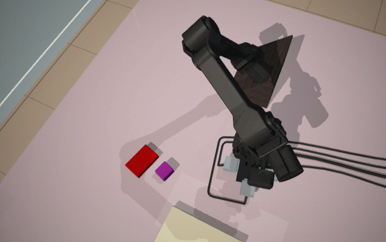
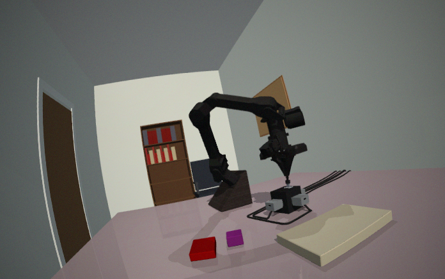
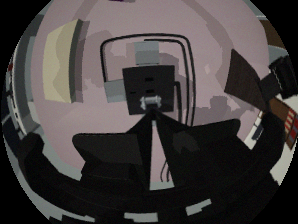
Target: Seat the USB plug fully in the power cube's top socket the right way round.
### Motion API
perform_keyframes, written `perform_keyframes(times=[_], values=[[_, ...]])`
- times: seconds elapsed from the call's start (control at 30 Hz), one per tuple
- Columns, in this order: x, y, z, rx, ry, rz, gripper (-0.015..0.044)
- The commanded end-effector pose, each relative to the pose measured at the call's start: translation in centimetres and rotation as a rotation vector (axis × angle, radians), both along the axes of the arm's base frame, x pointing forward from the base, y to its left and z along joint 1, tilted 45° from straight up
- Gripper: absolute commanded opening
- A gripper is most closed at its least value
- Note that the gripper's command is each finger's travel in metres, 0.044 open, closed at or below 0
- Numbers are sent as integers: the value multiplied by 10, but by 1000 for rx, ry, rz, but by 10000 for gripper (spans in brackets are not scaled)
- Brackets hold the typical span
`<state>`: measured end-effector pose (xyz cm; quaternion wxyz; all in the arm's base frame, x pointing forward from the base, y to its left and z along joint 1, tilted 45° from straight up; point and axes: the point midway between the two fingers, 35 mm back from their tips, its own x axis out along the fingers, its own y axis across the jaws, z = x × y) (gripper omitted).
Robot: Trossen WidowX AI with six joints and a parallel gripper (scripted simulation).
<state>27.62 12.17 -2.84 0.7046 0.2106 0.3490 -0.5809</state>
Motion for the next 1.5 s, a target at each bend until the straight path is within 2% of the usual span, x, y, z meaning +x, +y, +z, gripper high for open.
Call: perform_keyframes(times=[0.0, 1.47], values=[[0, 0, -1, 2, 3, 1, 0], [0, -4, -5, 2, 3, 1, 0]])
